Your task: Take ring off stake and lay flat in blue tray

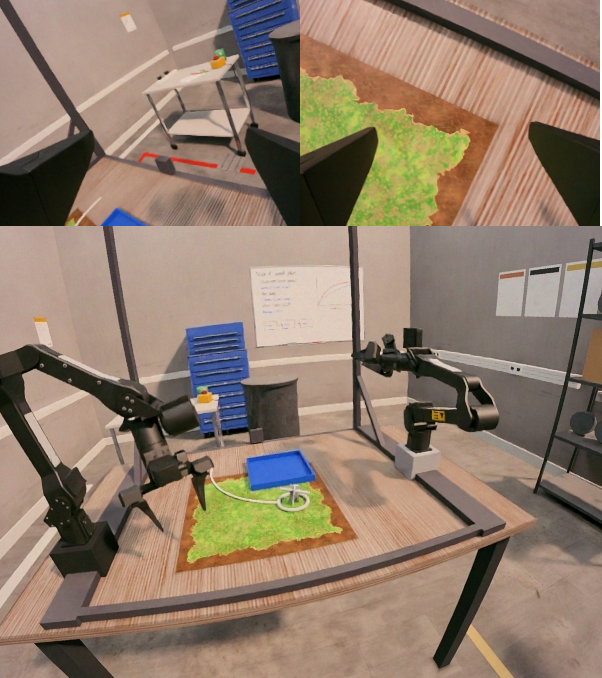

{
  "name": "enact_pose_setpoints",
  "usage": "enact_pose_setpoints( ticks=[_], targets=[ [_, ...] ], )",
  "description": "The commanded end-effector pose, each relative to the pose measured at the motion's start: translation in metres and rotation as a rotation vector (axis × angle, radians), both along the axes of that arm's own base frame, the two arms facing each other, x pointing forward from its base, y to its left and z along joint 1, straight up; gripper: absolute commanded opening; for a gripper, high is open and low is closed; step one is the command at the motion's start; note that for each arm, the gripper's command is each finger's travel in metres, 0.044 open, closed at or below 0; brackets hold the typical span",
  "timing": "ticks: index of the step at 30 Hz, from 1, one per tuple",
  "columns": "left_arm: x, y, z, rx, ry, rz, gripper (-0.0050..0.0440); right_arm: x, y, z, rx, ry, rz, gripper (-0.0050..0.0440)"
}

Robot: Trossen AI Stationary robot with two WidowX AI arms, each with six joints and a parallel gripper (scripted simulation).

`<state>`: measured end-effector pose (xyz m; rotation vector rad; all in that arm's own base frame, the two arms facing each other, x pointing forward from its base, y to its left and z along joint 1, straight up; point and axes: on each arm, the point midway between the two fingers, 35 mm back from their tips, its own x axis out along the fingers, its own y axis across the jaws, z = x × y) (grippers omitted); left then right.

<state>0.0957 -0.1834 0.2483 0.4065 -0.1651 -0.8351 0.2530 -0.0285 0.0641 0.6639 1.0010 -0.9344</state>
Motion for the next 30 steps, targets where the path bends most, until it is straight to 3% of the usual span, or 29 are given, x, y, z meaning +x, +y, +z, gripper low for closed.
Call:
enact_pose_setpoints(
  ticks=[1, 19, 24, 30],
  targets=[
    [0.000, 0.001, 0.005, -0.012, 0.001, 0.000, 0.0440, 0.003, 0.000, 0.004, 0.002, -0.017, 0.000, 0.0440],
    [0.000, 0.001, 0.005, -0.012, 0.001, 0.000, 0.0440, 0.003, 0.000, 0.004, 0.002, -0.017, 0.000, 0.0440],
    [0.005, 0.007, 0.007, -0.028, 0.030, 0.020, 0.0440, 0.013, 0.010, 0.023, 0.020, -0.069, 0.116, 0.0440],
    [0.020, 0.019, -0.003, -0.023, 0.105, 0.084, 0.0440, 0.025, 0.033, 0.067, 0.018, -0.188, 0.456, 0.0440]
  ],
)
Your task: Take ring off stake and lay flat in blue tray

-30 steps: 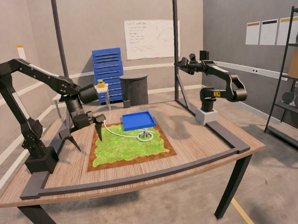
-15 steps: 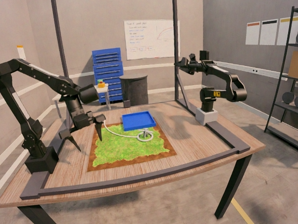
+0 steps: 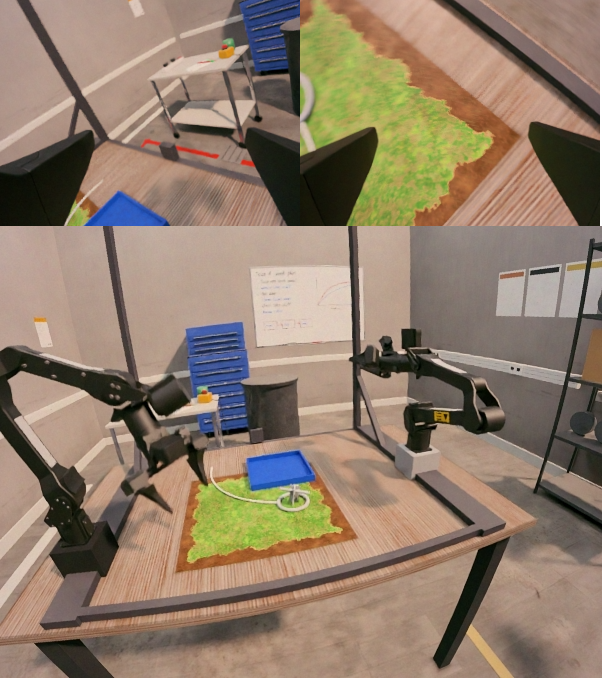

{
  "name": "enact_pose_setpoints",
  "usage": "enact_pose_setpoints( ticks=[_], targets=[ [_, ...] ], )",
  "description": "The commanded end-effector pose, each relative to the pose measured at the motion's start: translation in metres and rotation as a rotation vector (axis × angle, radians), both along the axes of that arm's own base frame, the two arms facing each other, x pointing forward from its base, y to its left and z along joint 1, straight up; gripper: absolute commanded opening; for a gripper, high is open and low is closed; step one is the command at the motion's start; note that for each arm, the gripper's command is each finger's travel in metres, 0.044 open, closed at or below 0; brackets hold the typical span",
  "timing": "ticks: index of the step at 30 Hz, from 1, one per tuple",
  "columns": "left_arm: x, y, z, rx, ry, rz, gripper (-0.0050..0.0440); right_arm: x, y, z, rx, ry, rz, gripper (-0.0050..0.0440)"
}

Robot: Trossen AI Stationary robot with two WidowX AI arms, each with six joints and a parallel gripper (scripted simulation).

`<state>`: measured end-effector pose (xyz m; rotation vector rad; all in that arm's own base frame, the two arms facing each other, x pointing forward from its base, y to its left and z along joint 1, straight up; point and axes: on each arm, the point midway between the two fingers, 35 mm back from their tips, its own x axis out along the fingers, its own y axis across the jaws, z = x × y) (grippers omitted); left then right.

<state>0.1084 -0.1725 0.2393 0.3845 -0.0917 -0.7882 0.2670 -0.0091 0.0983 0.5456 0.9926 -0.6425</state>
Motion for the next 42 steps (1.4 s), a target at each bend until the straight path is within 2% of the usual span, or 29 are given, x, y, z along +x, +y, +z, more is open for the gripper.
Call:
enact_pose_setpoints(
  ticks=[1, 4, 11, 19, 21, 27, 36, 38, 42],
  targets=[
    [0.009, 0.010, 0.005, -0.024, 0.050, 0.034, 0.0440, 0.012, 0.017, 0.040, 0.010, -0.120, 0.217, 0.0440],
    [0.011, 0.012, 0.003, -0.024, 0.062, 0.043, 0.0440, 0.013, 0.020, 0.047, 0.003, -0.141, 0.267, 0.0440],
    [0.027, 0.024, -0.008, -0.013, 0.138, 0.109, 0.0440, 0.012, 0.041, 0.095, -0.076, -0.296, 0.580, 0.0440],
    [0.048, 0.040, -0.023, 0.002, 0.249, 0.191, 0.0440, 0.000, 0.060, 0.146, -0.221, -0.478, 0.880, 0.0440],
    [0.048, 0.040, -0.023, 0.002, 0.249, 0.191, 0.0440, 0.000, 0.060, 0.146, -0.221, -0.478, 0.880, 0.0440],
    [0.069, 0.055, -0.035, 0.015, 0.344, 0.271, 0.0440, -0.006, 0.066, 0.163, -0.284, -0.543, 0.973, 0.0440],
    [0.114, 0.088, -0.059, 0.027, 0.532, 0.447, 0.0440, -0.007, 0.067, 0.159, -0.286, -0.533, 0.987, 0.0440],
    [0.114, 0.088, -0.059, 0.027, 0.532, 0.447, 0.0440, -0.007, 0.067, 0.159, -0.286, -0.533, 0.987, 0.0440],
    [0.141, 0.107, -0.073, 0.033, 0.643, 0.544, 0.0440, -0.007, 0.067, 0.160, -0.286, -0.534, 0.983, 0.0440]
  ],
)
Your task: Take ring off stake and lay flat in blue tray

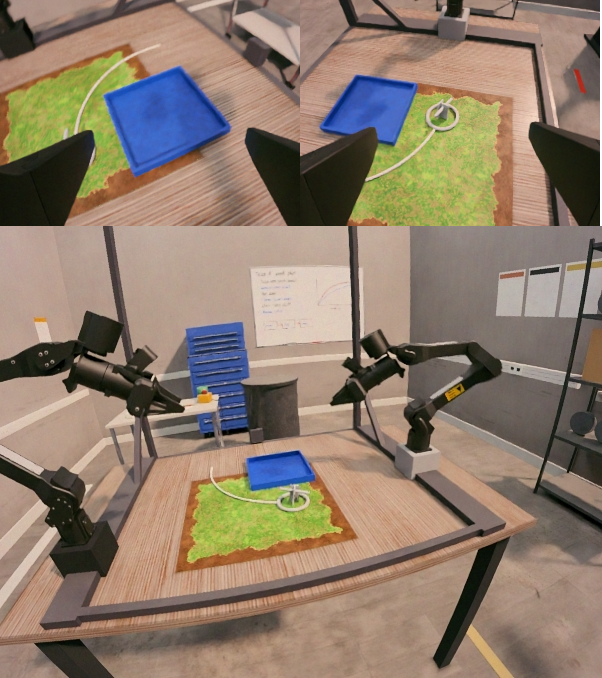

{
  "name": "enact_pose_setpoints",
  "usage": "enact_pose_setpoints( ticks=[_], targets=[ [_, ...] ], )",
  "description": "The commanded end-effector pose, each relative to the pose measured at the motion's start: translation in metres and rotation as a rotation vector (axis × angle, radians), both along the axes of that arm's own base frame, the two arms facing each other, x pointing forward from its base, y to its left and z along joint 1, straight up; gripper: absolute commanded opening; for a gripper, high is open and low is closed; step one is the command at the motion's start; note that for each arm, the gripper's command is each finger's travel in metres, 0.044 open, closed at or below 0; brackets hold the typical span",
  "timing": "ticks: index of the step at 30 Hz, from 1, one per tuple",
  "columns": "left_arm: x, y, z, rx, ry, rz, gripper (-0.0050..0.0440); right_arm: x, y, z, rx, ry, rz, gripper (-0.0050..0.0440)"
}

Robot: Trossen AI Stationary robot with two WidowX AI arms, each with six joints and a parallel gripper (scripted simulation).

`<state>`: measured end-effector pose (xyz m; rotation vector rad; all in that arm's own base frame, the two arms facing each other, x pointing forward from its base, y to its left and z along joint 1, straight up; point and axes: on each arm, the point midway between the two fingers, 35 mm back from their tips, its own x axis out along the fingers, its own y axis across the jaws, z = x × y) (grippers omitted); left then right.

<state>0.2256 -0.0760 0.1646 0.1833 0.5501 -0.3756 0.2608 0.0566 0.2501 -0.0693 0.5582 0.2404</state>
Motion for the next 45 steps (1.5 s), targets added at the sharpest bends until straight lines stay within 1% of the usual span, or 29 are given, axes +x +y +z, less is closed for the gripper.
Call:
enact_pose_setpoints(
  ticks=[1, 11, 13, 21, 24, 28, 34, 45],
  targets=[
    [0.030, 0.015, -0.002, -0.004, 0.084, 0.064, 0.0440, -0.001, 0.001, 0.008, 0.005, -0.022, 0.005, 0.0440],
    [0.089, 0.059, -0.033, 0.009, 0.331, 0.285, 0.0440, -0.001, 0.001, 0.008, 0.004, -0.022, 0.005, 0.0440],
    [0.089, 0.059, -0.033, 0.009, 0.331, 0.285, 0.0440, -0.001, 0.001, 0.008, 0.004, -0.022, 0.005, 0.0440],
    [0.136, 0.093, -0.061, 0.017, 0.523, 0.446, 0.0440, 0.000, 0.000, 0.006, 0.003, -0.016, 0.002, 0.0440],
    [0.147, 0.102, -0.069, 0.020, 0.571, 0.488, 0.0440, 0.000, 0.000, 0.006, 0.003, -0.016, 0.002, 0.0440],
    [0.156, 0.109, -0.074, 0.021, 0.607, 0.518, 0.0440, 0.000, 0.000, 0.006, 0.003, -0.016, 0.002, 0.0440],
    [0.160, 0.111, -0.076, 0.022, 0.620, 0.530, 0.0440, 0.000, 0.000, 0.006, 0.003, -0.016, 0.002, 0.0440],
    [0.159, 0.110, -0.078, 0.023, 0.626, 0.526, 0.0440, 0.000, 0.000, 0.006, 0.003, -0.016, 0.002, 0.0440]
  ],
)
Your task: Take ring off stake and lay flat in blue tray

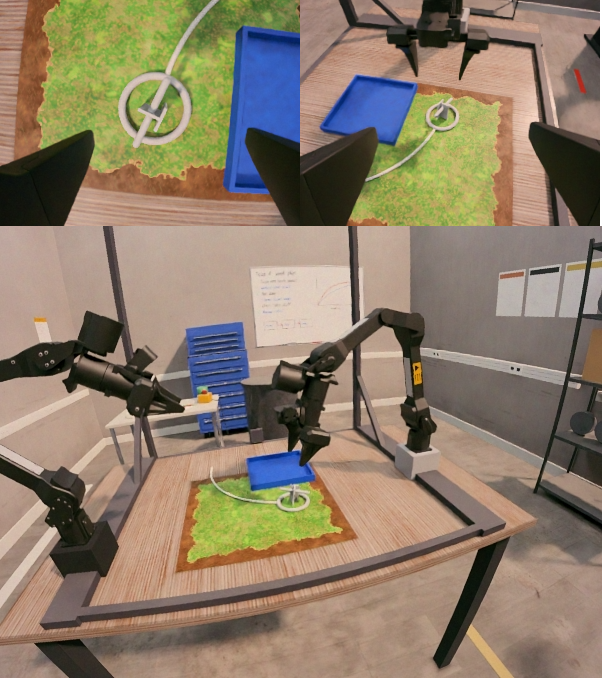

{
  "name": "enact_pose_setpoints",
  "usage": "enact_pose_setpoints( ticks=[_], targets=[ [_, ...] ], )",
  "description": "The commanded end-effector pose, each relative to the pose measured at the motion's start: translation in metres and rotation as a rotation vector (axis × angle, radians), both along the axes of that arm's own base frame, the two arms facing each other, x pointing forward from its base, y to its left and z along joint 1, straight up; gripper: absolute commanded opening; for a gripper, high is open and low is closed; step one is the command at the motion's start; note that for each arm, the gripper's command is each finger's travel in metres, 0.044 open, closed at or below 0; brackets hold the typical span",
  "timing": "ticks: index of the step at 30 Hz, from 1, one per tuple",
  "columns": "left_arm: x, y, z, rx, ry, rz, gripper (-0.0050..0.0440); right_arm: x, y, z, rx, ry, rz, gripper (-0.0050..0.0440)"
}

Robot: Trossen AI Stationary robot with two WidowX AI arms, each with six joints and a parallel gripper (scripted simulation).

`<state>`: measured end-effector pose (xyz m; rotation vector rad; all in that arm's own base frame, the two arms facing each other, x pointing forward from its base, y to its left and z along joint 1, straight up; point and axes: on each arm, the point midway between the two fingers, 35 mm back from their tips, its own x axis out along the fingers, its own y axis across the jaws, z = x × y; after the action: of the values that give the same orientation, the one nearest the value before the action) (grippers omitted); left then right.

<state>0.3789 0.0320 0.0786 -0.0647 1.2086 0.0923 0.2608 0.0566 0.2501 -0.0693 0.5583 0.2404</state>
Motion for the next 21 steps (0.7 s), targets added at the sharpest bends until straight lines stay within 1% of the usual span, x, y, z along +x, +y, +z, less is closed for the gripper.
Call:
enact_pose_setpoints(
  ticks=[1, 7, 10, 13, 15, 17, 19, 20, 21],
  targets=[
    [0.005, 0.002, 0.008, 0.003, -0.022, 0.008, 0.0440, 0.000, 0.000, 0.006, 0.003, -0.016, 0.002, 0.0440],
    [0.005, 0.002, 0.008, 0.003, -0.022, 0.008, 0.0440, 0.000, 0.000, 0.006, 0.003, -0.016, 0.002, 0.0440],
    [0.005, 0.002, 0.005, 0.002, -0.012, 0.008, 0.0440, 0.004, -0.003, 0.003, 0.006, -0.031, -0.014, 0.0440],
    [0.004, 0.001, 0.007, 0.002, -0.020, 0.003, 0.0440, 0.016, -0.008, 0.010, 0.019, -0.098, -0.048, 0.0440],
    [0.004, 0.001, 0.007, 0.002, -0.020, 0.003, 0.0440, 0.027, -0.015, 0.018, 0.031, -0.176, -0.081, 0.0440],
    [0.004, 0.001, 0.007, 0.002, -0.020, 0.003, 0.0440, 0.034, -0.024, 0.017, 0.035, -0.209, -0.119, 0.0440],
    [0.004, 0.001, 0.007, 0.002, -0.020, 0.003, 0.0440, 0.034, -0.024, 0.017, 0.035, -0.209, -0.119, 0.0440],
    [0.004, 0.001, 0.007, 0.002, -0.020, 0.003, 0.0440, 0.040, -0.028, 0.027, 0.044, -0.274, -0.136, 0.0440],
    [0.004, 0.001, 0.007, 0.002, -0.020, 0.003, 0.0440, 0.042, -0.032, 0.025, 0.045, -0.287, -0.153, 0.0440]
  ],
)
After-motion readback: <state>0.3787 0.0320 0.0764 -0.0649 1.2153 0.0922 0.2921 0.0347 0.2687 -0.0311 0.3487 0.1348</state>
